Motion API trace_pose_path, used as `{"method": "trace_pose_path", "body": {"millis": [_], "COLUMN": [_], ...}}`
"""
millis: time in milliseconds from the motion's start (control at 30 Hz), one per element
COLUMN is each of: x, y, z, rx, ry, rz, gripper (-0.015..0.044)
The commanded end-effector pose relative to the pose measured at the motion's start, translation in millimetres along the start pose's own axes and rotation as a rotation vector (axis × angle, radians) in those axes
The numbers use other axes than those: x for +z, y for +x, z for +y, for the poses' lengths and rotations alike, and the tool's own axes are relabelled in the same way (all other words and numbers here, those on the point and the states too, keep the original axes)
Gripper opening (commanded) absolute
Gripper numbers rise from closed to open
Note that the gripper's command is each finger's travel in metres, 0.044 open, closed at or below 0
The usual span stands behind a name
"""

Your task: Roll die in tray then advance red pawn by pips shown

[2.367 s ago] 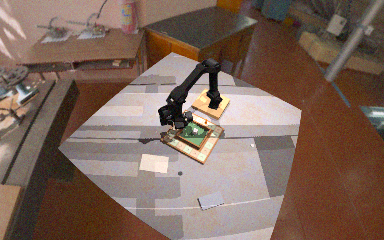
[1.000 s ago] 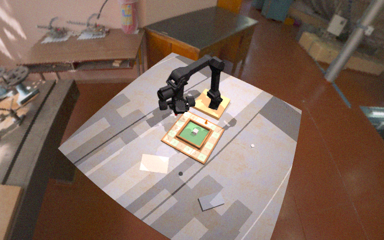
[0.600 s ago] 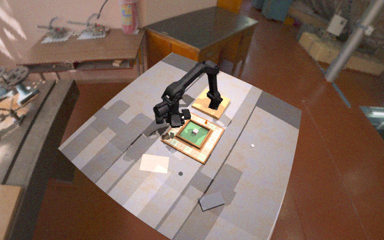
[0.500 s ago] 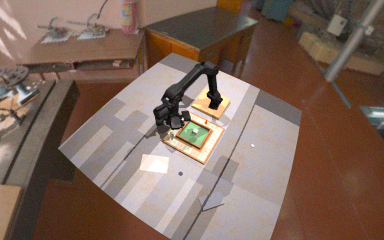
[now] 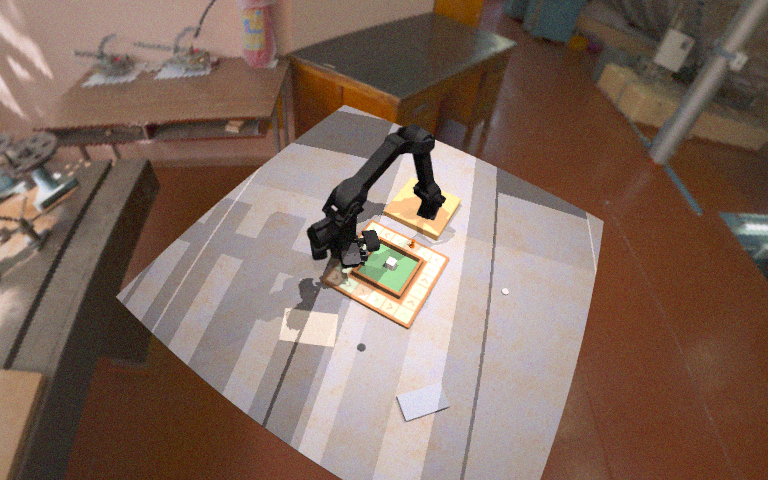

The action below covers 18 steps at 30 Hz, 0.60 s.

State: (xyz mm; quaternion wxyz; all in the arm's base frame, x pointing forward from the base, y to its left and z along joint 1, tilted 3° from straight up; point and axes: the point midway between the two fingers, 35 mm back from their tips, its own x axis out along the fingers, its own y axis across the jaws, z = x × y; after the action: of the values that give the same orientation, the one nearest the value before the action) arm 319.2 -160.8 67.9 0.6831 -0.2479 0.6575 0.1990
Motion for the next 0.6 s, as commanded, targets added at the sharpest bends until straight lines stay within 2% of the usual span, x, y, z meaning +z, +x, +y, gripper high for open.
{"method": "trace_pose_path", "body": {"millis": [0,300,567], "x": [0.3,0.3,0.6], "y": [4.0,17.0,11.7], "z": [0.1,0.2,-1.1], "rx": [0.0,0.0,-0.005], "ry": [0.004,0.004,0.001], "rz": [-0.003,-0.003,-0.003], "gripper": [0.0,0.0,0.021]}}
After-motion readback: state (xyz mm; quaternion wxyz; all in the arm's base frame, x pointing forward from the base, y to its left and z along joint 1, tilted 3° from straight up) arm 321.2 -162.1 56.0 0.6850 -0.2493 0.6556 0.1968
